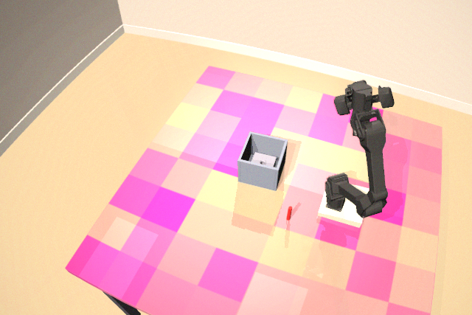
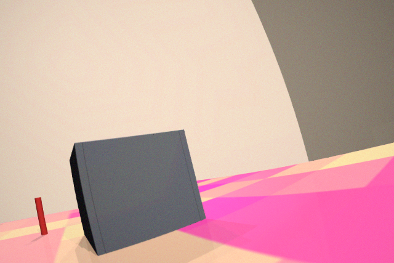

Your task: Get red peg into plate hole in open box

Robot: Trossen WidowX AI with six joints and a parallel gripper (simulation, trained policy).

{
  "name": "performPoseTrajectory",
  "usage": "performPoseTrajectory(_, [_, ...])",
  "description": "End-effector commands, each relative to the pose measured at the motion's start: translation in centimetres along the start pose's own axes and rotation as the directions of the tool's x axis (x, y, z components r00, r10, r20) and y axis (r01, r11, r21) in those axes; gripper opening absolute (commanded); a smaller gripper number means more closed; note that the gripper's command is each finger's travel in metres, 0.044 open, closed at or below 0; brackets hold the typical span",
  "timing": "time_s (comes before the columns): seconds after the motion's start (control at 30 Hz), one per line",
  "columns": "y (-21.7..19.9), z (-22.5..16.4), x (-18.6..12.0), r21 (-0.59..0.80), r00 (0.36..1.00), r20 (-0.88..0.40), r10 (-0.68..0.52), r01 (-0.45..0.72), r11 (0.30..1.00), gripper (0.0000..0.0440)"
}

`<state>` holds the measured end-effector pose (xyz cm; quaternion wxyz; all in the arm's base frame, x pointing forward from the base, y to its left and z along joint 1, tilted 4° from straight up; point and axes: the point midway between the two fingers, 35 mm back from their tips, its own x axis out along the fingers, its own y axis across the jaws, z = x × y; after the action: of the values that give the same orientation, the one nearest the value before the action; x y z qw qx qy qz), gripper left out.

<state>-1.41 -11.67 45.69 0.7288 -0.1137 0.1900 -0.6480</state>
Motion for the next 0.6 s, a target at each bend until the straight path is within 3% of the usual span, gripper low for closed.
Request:
performPoseTrajectory(0.0, [2.0, 0.3, 1.1, 0.039, 0.995, -0.006, 0.101, -0.101, 0.994, 0.0440])
performPoseTrajectory(0.33, [8.1, 0.6, 2.9, 0.129, 0.929, -0.052, 0.366, -0.357, 0.925, 0.0440])
performPoseTrajectory(0.57, [12.8, 0.7, 2.8, 0.220, 0.833, -0.082, 0.548, -0.521, 0.825, 0.0440])
